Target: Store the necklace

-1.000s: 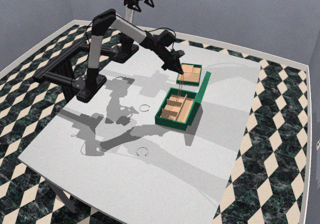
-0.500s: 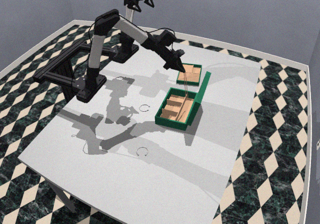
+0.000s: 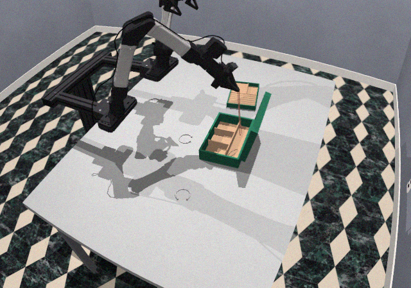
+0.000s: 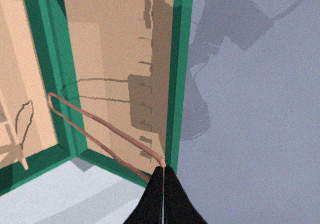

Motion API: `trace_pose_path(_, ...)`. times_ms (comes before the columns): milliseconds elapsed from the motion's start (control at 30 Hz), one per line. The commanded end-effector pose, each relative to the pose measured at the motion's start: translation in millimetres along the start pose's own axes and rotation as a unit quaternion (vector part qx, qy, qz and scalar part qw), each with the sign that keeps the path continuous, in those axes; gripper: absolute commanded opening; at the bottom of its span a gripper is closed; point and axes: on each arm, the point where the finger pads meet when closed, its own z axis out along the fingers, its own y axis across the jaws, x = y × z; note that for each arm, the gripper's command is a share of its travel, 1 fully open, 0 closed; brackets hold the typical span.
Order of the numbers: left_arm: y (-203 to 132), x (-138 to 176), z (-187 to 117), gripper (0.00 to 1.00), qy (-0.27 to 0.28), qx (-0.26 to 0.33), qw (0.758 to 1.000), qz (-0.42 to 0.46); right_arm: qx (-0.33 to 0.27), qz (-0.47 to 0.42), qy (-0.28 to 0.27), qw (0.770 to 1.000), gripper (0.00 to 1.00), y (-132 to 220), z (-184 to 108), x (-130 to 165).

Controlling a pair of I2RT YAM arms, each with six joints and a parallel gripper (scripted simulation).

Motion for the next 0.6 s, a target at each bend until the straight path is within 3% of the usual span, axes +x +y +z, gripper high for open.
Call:
trace_pose_path(0, 0, -3, 0, 1.00, 0.002, -0.006, 1.000, 0.001, 0.030, 0.012, -0.009, 0.999, 0.00, -25, -4, -11)
trace_pose_path(267, 0, -4, -1, 1.00, -0.001, -0.003, 1.000, -0.001, 0.033, 0.016, -0.012, 0.999, 0.00, -41, -9, -15)
trace_pose_path(567, -12, 1, 10, 1.00, -0.007, 0.022, 1.000, 0.002, 0.037, 0.017, -0.016, 0.999, 0.00, -28, 7, -14)
